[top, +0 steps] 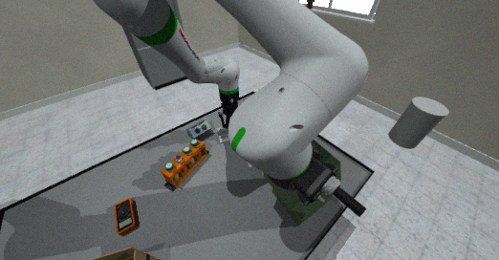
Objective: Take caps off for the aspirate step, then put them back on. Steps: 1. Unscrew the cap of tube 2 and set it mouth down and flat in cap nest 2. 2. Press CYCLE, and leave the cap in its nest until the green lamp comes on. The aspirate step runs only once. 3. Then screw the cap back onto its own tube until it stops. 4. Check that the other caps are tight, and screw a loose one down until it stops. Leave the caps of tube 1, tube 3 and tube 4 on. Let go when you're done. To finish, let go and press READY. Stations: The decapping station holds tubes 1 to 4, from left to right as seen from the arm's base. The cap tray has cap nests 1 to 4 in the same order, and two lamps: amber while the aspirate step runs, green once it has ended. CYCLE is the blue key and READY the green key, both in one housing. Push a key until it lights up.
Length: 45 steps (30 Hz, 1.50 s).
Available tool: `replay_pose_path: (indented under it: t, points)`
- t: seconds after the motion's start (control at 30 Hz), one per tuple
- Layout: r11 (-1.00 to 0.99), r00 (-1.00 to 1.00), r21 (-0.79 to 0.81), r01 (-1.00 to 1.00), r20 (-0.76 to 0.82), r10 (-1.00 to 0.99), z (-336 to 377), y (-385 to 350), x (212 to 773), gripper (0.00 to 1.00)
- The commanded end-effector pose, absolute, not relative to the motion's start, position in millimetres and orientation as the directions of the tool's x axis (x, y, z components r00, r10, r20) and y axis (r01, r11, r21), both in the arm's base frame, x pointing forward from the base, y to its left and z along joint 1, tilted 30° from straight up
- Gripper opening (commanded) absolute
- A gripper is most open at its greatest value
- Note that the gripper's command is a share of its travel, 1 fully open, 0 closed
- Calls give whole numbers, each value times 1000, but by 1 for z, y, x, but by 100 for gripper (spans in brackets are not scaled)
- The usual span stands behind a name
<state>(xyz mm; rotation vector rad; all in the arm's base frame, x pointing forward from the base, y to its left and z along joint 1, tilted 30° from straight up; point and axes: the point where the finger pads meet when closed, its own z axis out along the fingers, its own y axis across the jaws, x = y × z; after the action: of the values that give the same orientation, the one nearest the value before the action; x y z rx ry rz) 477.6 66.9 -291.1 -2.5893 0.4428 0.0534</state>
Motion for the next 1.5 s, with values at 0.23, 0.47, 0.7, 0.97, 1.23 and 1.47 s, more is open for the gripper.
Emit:
replay_pose_path:
  t: [0.23,0.47,0.7,0.97,1.23,1.47]
  points:
    - [-818,946,-478,-320,-119,-301,-294,68,478,36]
    - [-818,946,-478,-320,-119,-301,-297,70,479,36]
    - [-818,946,-478,-320,-119,-301,-299,71,479,36]
    - [-818,946,-478,-320,-119,-301,-299,71,479,30]
    - [-818,946,-478,-320,-119,-301,-299,71,479,30]
    - [-818,946,-478,-320,-119,-301,-277,59,477,30]
